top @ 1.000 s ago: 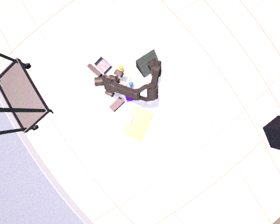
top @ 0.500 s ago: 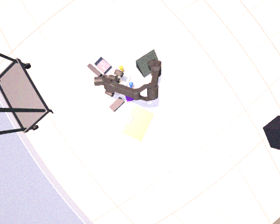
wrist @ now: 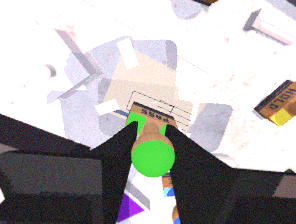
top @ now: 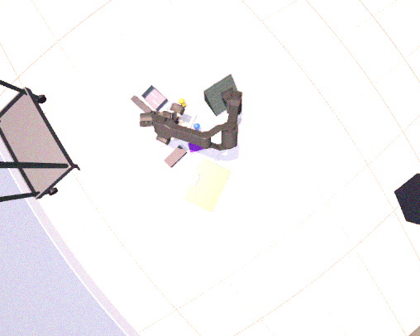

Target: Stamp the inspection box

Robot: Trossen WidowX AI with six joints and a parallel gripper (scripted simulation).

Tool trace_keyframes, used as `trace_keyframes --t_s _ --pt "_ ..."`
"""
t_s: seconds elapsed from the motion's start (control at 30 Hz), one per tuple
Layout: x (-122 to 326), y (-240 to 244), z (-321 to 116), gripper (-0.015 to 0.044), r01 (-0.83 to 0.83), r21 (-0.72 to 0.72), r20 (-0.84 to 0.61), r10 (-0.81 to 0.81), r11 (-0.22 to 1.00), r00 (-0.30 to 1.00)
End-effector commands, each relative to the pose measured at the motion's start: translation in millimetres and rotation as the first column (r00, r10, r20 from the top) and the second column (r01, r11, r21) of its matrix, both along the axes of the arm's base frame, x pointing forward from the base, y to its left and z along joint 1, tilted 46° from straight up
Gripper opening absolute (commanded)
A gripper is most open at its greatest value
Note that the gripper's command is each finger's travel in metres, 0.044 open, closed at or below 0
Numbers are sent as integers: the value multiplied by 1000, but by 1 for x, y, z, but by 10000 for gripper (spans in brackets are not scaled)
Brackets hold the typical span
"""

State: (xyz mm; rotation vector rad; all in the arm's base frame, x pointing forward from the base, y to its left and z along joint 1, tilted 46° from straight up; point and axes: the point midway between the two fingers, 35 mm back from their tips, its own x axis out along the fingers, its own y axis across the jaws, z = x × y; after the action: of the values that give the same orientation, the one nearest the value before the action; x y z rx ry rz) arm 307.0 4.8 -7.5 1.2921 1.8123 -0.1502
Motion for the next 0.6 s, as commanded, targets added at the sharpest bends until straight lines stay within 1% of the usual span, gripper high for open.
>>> trace_keyframes --t_s 0.0,0.57 --pt "1 -5 5 0 -4 -5 4 4 1000 1000" --pt "3 -25 24 0 -5 -6 4 5 1000 1000"
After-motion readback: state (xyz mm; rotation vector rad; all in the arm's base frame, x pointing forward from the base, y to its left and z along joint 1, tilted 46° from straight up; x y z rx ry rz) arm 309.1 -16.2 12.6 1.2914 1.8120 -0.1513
